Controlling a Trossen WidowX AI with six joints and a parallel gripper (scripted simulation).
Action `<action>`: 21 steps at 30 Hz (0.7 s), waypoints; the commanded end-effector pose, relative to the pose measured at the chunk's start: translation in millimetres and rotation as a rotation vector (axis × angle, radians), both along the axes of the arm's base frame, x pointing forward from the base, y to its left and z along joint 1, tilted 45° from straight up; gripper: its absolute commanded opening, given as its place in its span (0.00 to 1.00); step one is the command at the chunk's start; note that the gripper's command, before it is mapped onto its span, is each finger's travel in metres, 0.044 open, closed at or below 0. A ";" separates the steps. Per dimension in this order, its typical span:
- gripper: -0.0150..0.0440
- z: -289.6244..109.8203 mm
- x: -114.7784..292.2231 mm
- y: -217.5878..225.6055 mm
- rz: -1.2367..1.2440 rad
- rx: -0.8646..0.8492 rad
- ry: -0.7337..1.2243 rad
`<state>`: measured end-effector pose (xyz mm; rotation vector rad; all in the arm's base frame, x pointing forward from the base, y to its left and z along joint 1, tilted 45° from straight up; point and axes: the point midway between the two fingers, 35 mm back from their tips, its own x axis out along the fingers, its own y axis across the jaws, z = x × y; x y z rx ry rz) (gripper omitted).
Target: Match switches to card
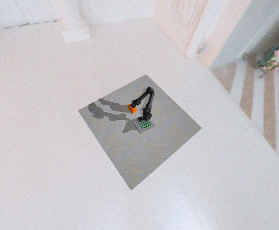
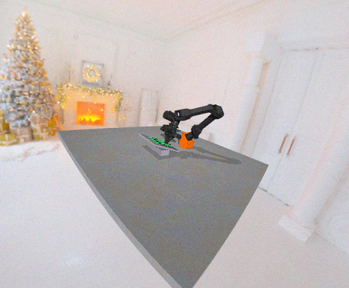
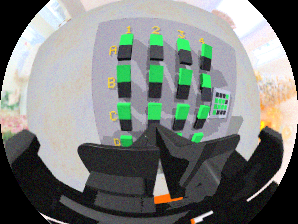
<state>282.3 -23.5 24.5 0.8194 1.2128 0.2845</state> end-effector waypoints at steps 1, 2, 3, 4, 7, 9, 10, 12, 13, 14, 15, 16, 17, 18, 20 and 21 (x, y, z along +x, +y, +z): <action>0.25 -0.3 0.7 0.6 -0.004 0.005 0.000; 0.25 1.2 -0.4 -1.4 0.000 0.000 0.001; 0.25 5.1 -1.7 -5.7 0.002 -0.001 0.004; 0.25 11.8 -4.3 -12.6 0.004 -0.001 0.008; 0.25 39.2 -17.0 -35.7 0.012 0.005 0.019; 0.25 45.8 -20.4 -40.2 0.014 0.008 0.021; 0.25 45.8 -20.4 -40.2 0.014 0.008 0.021; 0.25 45.8 -20.4 -40.2 0.014 0.008 0.021; 0.25 45.8 -20.4 -40.2 0.014 0.008 0.021; 0.25 45.8 -20.4 -40.2 0.014 0.008 0.021; 0.25 43.7 -21.6 -42.0 0.014 0.008 0.021; 0.25 37.6 -25.2 -47.4 0.013 0.006 0.022; 0.25 27.5 -31.8 -55.9 0.013 0.003 0.023; 0.25 15.4 -40.7 -65.4 0.013 0.002 0.024; 0.25 0.3 -53.4 -76.0 0.013 0.004 0.022; 0.25 -1.5 -55.0 -77.2 0.014 0.005 0.022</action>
